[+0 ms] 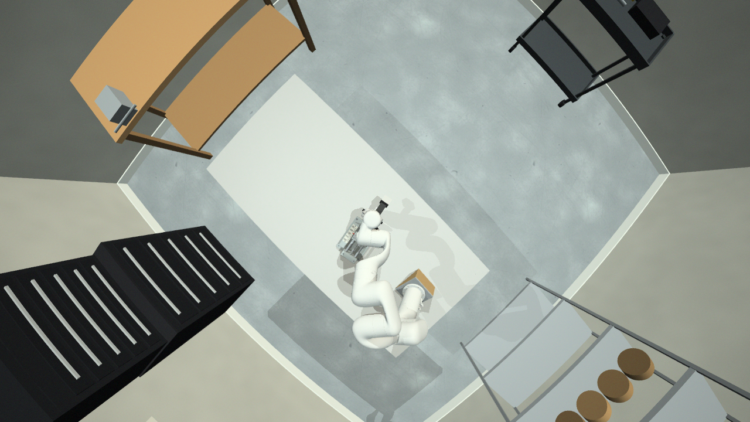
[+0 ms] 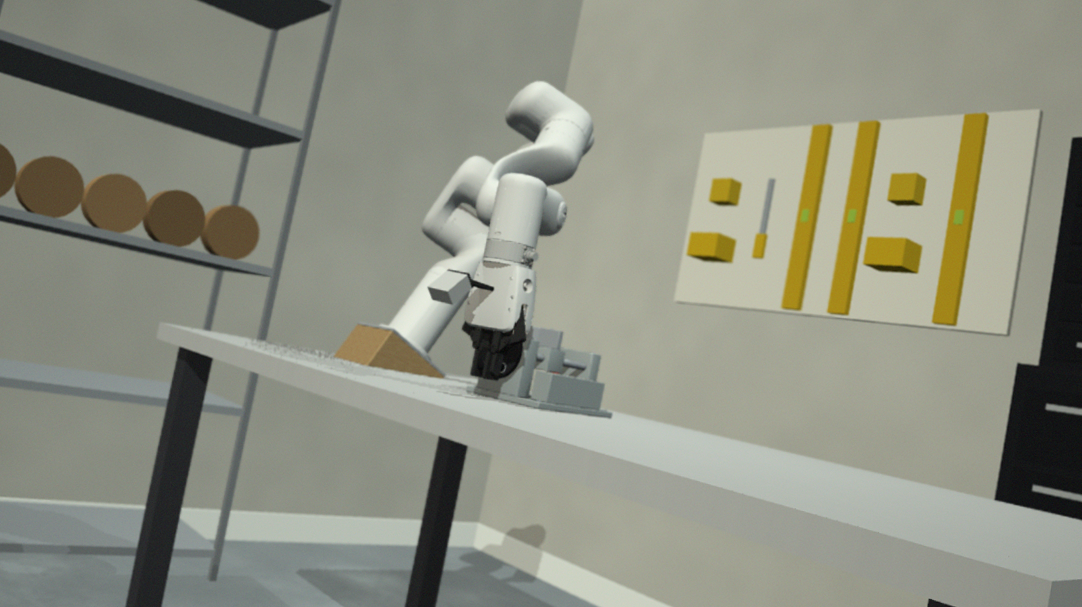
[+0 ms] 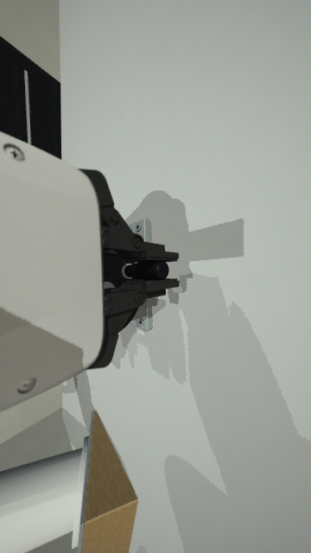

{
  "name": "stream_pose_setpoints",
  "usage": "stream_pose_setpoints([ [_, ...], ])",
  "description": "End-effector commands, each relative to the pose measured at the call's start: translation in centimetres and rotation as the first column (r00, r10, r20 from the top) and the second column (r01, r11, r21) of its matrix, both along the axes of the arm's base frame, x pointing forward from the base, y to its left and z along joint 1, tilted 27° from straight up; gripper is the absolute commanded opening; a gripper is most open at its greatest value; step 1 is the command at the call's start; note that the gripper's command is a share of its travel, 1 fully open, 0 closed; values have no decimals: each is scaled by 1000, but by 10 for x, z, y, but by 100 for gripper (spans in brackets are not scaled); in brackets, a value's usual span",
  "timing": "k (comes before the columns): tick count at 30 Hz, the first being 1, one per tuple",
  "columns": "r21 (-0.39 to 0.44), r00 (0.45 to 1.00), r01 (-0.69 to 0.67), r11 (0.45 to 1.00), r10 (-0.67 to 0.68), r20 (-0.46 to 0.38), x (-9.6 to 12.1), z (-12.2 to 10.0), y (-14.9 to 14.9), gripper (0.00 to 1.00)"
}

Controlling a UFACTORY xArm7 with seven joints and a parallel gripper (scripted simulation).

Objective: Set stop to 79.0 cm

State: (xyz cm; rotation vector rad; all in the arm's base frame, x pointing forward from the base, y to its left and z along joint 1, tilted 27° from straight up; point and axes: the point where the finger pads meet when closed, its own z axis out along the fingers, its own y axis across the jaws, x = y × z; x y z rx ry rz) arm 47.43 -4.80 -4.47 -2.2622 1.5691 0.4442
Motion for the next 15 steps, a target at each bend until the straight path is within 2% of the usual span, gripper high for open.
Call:
stream_pose_setpoints([
  [1,-2,1000,2,1000,-2,5,12,14,-4,6],
  [15,-2,1000,2,1000,-2,5,11,41,-19,6],
])
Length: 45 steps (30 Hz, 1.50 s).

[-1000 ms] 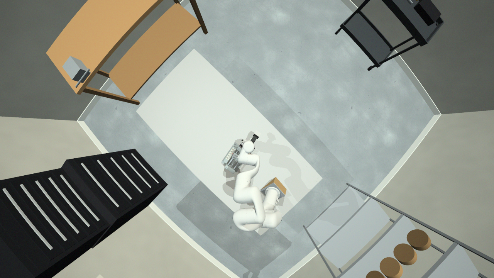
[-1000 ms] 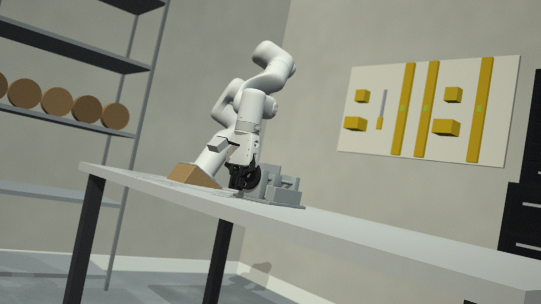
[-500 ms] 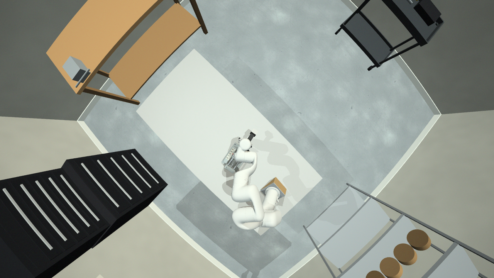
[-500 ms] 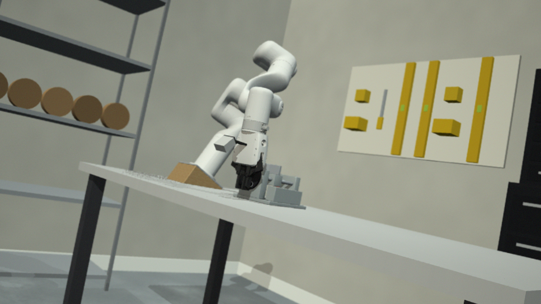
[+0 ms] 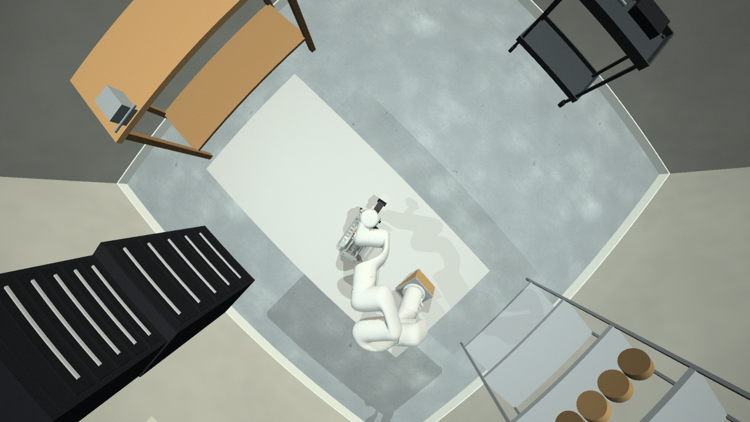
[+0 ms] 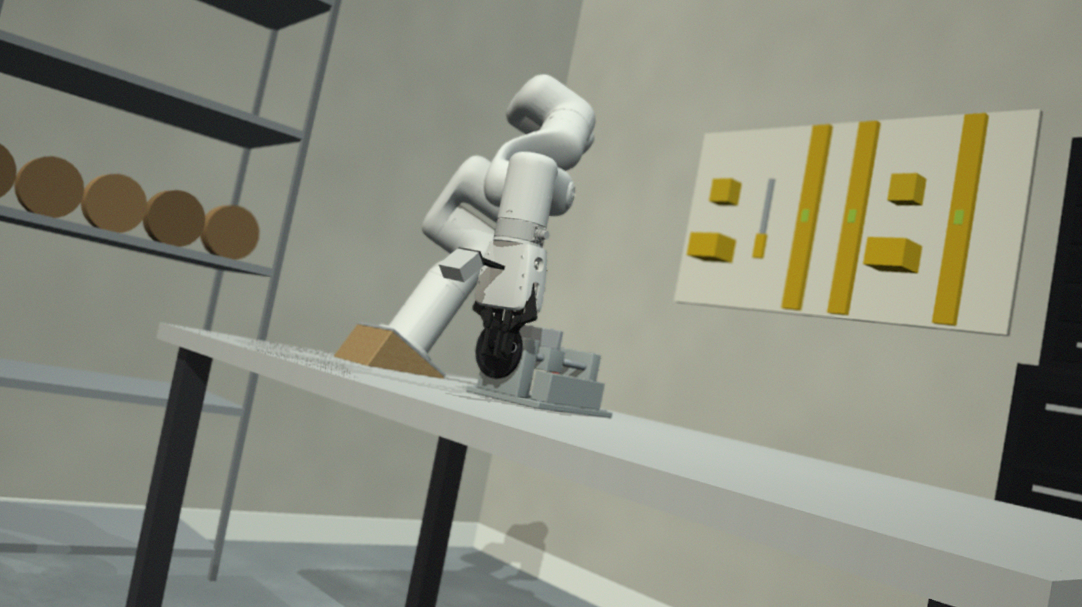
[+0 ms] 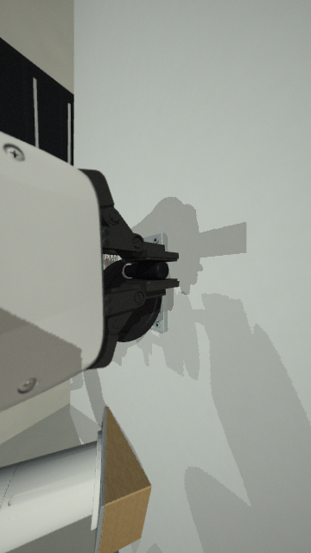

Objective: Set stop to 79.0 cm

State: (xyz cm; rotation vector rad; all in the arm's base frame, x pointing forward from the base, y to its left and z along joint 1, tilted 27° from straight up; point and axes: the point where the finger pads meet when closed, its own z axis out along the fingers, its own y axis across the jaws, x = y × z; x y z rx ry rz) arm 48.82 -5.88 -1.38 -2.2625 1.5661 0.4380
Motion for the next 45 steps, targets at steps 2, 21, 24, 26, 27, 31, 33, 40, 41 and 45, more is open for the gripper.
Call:
stream_pose_setpoints([
  [2,-2,1000,2,1000,-2,0,-6,13,-11,6],
  [21,-2,1000,2,1000,-2,0,-34,18,-25,6],
  [24,-2,1000,2,1000,-2,0,-39,16,-26,6],
  [26,-2,1000,2,1000,-2,0,-42,14,-26,6],
  [27,-2,1000,2,1000,-2,0,-42,14,-26,6],
  [31,-2,1000,2,1000,-2,0,-46,11,-26,6],
  [33,-2,1000,2,1000,-2,0,-49,8,-26,6],
  [40,-2,1000,2,1000,-2,0,-56,-3,-23,6],
  [41,-2,1000,2,1000,-2,0,-57,-5,-23,6],
  [45,-2,1000,2,1000,-2,0,-58,-8,-21,6],
])
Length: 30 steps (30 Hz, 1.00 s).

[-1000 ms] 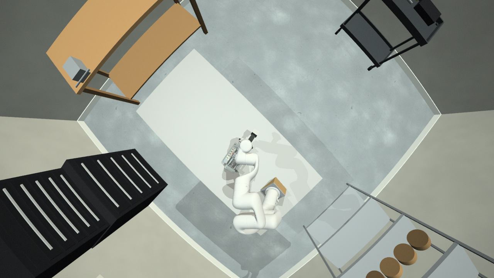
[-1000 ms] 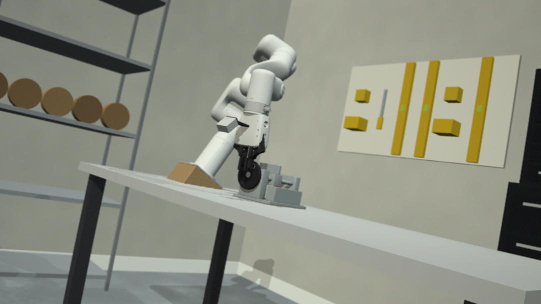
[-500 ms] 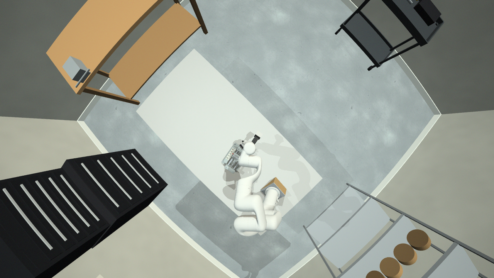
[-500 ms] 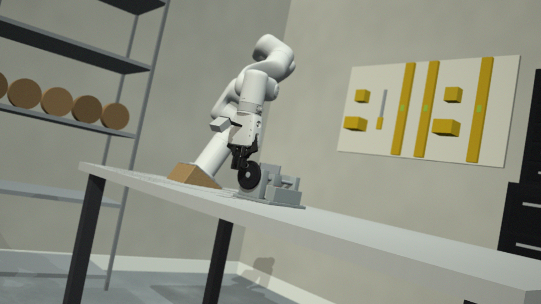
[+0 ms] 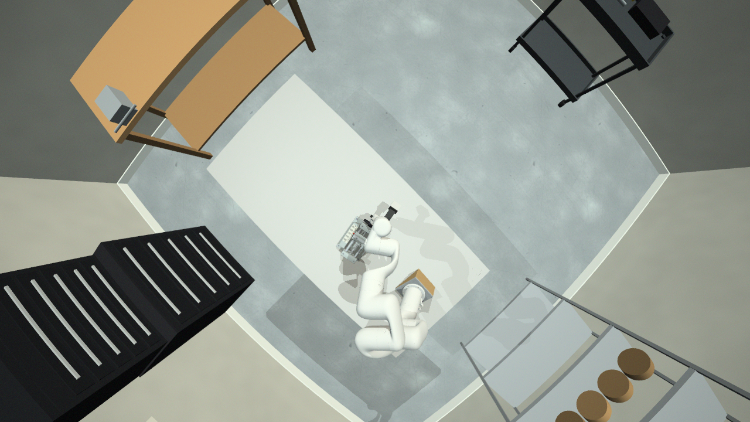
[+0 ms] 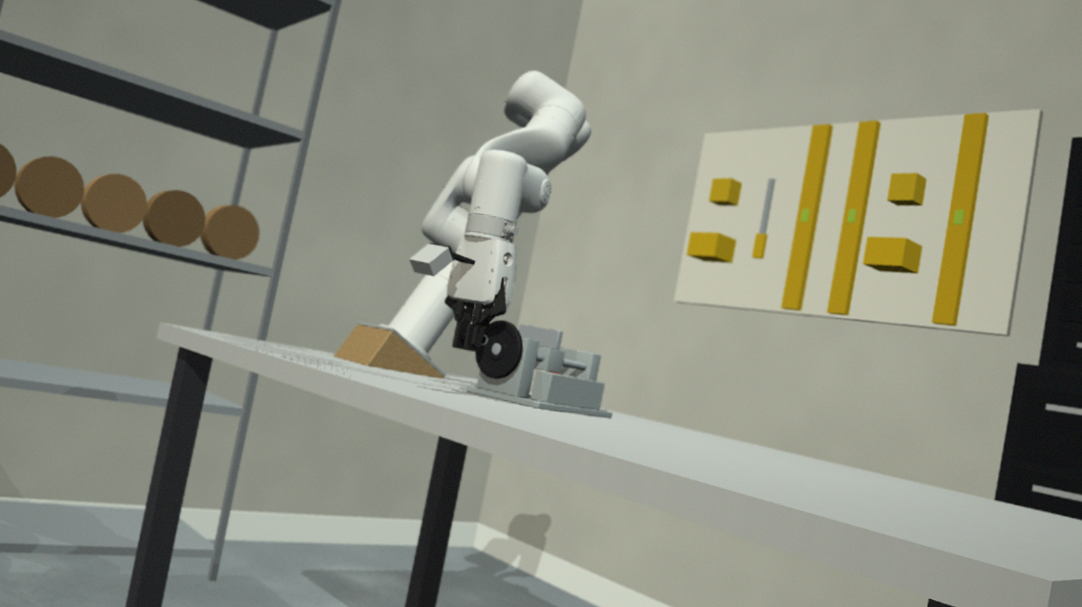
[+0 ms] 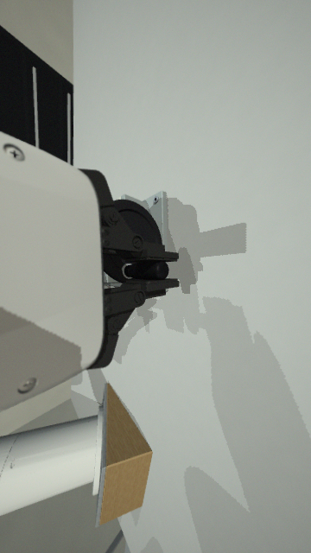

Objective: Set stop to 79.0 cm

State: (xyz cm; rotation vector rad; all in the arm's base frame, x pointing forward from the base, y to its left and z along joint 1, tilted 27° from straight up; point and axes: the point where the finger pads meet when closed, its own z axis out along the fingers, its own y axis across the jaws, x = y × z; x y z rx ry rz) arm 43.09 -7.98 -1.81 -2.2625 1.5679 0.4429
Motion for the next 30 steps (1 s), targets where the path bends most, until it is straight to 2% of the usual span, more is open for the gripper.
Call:
stream_pose_setpoints([
  [1,-2,1000,2,1000,-2,4,-1,-5,1,6],
  [15,-2,1000,2,1000,-2,4,3,-24,12,6],
  [30,-2,1000,2,1000,-2,4,12,-31,20,6],
])
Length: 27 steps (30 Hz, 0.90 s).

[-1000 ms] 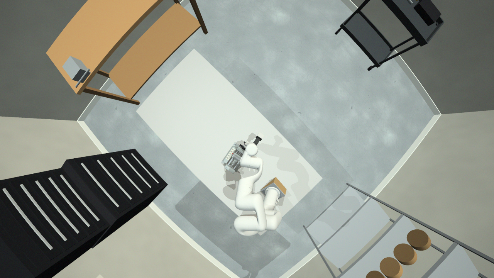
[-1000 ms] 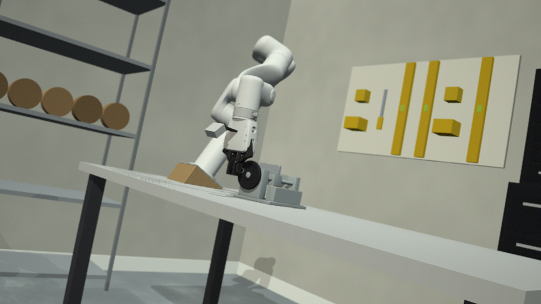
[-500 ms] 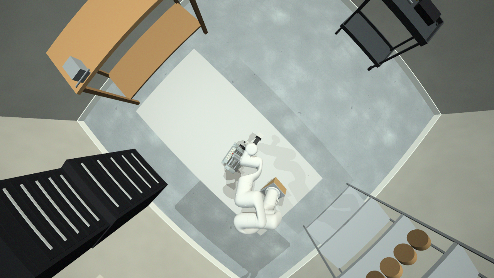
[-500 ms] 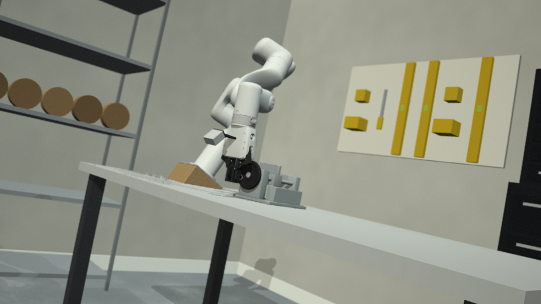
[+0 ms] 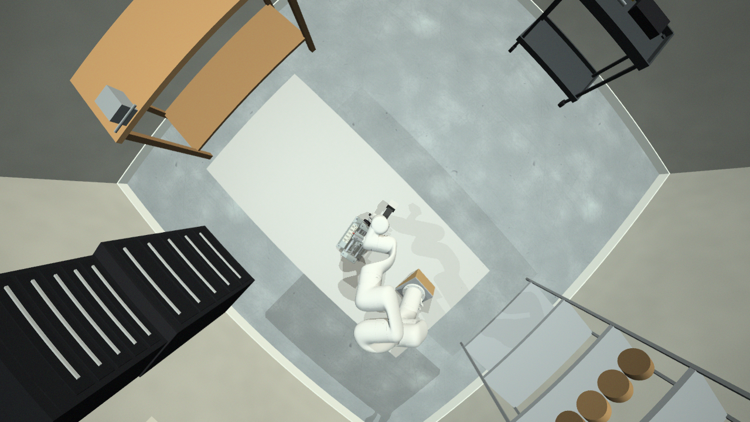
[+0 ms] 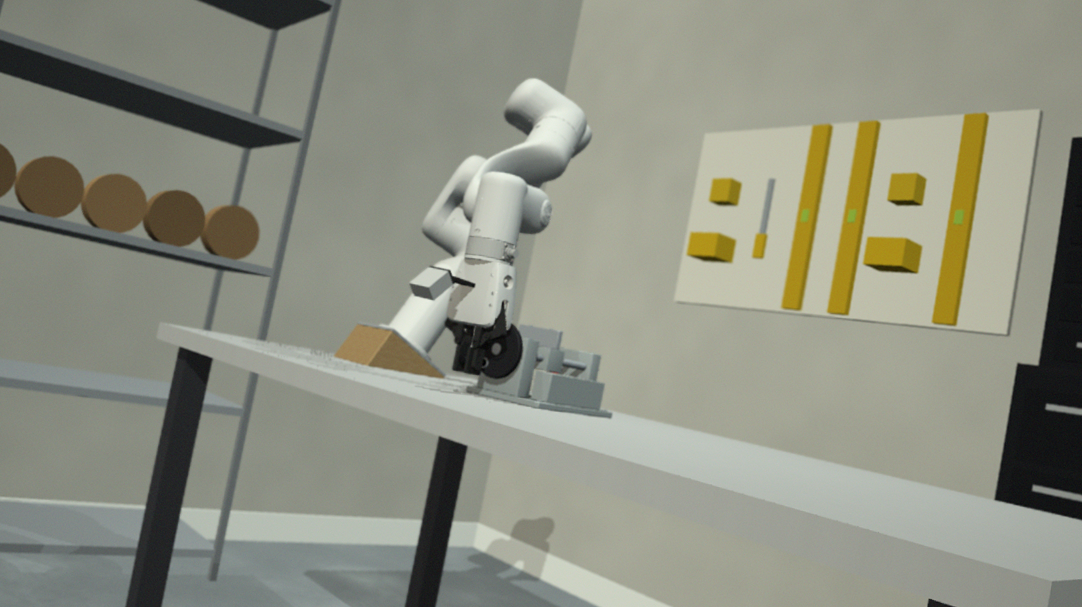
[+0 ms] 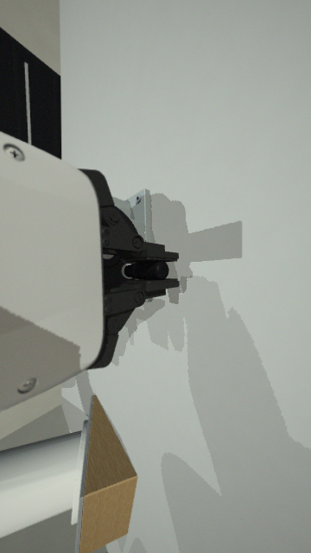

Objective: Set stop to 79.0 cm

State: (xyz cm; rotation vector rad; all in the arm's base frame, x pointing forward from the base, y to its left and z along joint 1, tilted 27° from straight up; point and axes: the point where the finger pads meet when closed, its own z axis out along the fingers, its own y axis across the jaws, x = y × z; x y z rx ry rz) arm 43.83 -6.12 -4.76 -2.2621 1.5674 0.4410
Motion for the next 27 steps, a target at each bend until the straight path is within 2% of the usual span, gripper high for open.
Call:
stream_pose_setpoints([
  [1,-2,1000,2,1000,-2,3,6,-2,1,6],
  [27,-2,1000,2,1000,-2,3,20,-3,8,6],
])
